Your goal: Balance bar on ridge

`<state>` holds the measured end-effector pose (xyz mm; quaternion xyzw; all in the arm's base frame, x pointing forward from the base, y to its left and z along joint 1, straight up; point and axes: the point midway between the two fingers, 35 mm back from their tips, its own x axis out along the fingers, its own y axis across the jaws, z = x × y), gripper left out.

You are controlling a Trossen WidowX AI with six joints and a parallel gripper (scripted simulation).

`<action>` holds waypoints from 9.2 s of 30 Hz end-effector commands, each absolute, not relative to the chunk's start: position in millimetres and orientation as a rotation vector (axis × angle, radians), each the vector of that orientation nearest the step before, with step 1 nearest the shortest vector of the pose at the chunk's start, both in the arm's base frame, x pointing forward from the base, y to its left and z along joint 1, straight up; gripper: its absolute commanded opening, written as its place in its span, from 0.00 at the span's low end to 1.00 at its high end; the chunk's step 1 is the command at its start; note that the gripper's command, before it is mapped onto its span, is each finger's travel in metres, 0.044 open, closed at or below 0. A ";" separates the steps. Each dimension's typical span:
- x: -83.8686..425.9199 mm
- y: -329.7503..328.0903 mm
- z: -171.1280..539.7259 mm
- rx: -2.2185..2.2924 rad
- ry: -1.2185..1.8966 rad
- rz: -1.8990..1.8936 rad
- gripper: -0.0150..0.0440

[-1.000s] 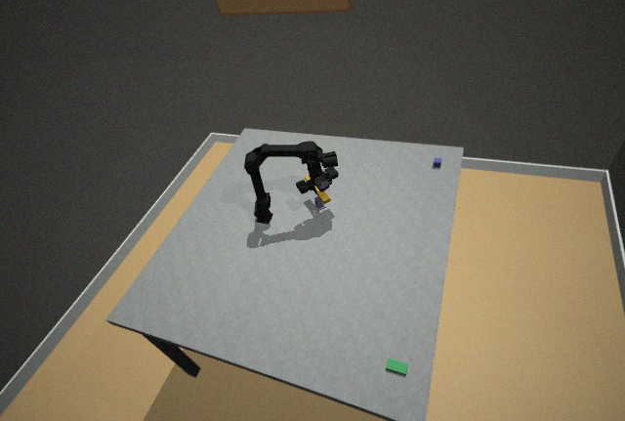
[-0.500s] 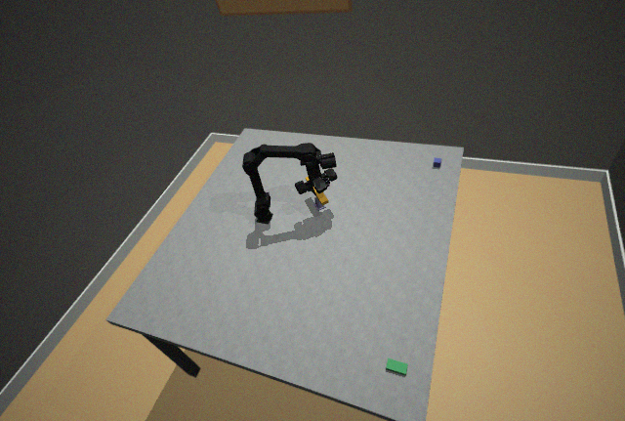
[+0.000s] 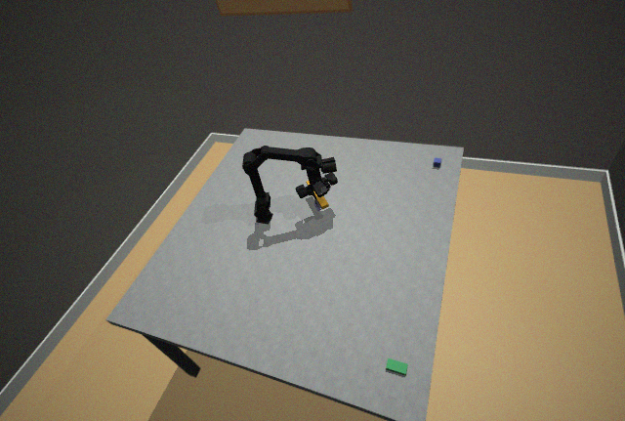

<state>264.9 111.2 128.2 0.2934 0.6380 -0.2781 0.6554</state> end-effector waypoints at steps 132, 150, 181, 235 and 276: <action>263.2 110.5 112.4 0.668 1.449 -0.632 0.25; 263.2 110.3 111.0 0.668 1.449 -0.632 0.25; 263.5 110.2 113.3 0.669 1.447 -0.631 0.25; 263.5 110.2 113.3 0.669 1.447 -0.631 0.54; 266.8 111.6 163.6 0.669 1.447 -0.631 1.00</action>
